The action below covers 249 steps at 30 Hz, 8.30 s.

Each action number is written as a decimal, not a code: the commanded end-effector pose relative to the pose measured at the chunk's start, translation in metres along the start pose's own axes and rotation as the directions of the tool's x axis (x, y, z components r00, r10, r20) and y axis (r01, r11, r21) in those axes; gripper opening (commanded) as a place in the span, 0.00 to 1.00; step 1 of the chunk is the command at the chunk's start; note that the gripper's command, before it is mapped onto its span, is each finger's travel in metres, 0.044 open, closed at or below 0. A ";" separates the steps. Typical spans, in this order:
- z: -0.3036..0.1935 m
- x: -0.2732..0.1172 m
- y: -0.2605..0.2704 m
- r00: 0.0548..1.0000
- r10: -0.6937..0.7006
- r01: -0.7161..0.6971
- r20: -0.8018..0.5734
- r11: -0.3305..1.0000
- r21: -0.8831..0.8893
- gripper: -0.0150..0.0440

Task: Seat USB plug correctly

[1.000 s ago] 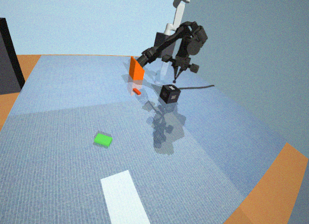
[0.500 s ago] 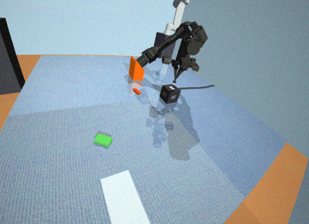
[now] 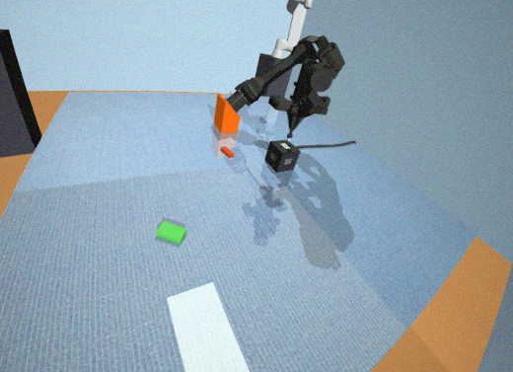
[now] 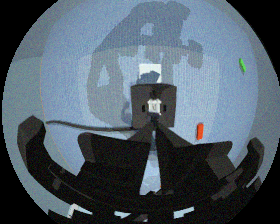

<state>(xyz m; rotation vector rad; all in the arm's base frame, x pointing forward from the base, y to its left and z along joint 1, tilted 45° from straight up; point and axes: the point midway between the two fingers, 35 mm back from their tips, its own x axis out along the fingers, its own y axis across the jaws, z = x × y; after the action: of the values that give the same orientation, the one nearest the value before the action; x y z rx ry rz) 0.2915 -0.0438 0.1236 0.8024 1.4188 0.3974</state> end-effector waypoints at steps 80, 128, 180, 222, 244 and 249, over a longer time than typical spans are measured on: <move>0.000 0.001 0.000 1.000 -0.001 0.000 0.000 -0.073 -0.997 0.25; 0.001 0.007 -0.003 1.000 -0.014 0.000 0.001 -0.104 -0.995 0.25; 0.002 0.013 -0.005 1.000 -0.027 0.000 0.004 -0.138 -0.990 0.25; 0.002 0.018 -0.006 1.000 -0.029 0.000 0.005 -0.143 -0.990 0.25; 0.002 0.020 -0.006 1.000 -0.029 0.000 0.005 -0.143 -0.990 0.25; 0.002 0.021 -0.006 1.000 -0.029 0.001 0.005 -0.143 -0.990 0.25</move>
<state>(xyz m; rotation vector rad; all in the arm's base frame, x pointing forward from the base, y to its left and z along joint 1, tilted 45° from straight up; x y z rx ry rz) 0.2952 -0.0342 0.1052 -0.6266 0.6400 1.3073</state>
